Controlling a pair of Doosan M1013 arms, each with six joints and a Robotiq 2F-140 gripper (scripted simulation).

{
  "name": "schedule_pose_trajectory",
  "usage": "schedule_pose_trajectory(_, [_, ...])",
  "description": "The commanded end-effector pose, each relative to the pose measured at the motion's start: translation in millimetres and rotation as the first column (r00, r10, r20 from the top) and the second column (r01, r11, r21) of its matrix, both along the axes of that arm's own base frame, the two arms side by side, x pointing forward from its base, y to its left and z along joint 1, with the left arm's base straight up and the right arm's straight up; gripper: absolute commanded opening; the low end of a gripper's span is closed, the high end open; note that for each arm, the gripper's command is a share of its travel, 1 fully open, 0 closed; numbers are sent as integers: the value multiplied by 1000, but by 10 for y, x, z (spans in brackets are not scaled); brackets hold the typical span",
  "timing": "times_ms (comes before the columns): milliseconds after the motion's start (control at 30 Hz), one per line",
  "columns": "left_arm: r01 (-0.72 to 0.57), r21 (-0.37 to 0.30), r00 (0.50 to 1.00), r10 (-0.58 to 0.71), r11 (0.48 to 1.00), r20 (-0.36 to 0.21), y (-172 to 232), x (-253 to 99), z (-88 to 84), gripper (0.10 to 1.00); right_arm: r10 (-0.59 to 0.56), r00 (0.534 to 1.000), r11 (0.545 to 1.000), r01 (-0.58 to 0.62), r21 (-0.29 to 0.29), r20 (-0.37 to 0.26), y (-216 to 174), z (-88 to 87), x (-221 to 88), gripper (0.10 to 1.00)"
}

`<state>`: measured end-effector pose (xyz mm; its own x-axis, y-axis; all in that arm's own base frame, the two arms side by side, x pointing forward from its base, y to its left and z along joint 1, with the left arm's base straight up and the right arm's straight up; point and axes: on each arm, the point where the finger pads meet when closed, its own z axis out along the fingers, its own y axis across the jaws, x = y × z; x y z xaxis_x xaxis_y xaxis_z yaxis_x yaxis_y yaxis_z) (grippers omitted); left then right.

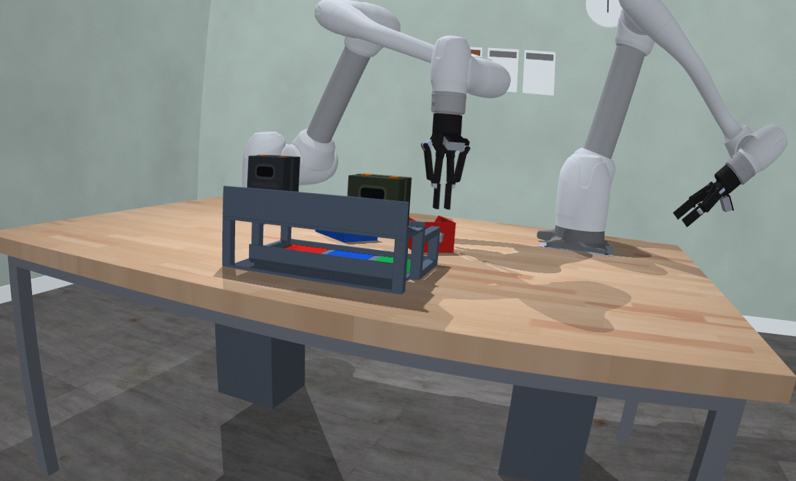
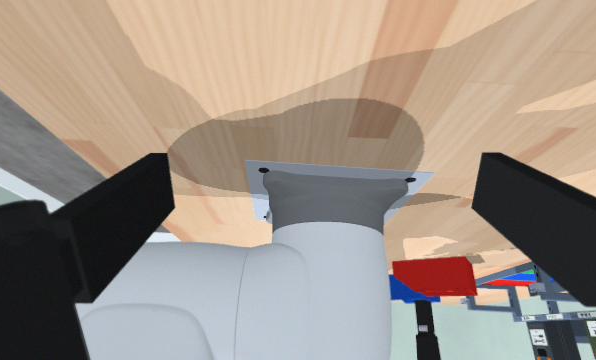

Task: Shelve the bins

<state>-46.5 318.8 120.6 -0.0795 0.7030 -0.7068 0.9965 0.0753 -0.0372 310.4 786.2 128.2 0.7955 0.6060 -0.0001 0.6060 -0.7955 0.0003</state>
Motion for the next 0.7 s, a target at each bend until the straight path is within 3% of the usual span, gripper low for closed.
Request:
schedule_pose_trajectory(0, [0,1,1000,0,1000,0,3,-1,3,1000,0,1000,1000,0,2,0,4,-25,1,237])
schedule_pose_trajectory(667, [0,1,1000,0,1000,0,3,-1,3,1000,0,1000,1000,0,2,0,5,-74,1,237])
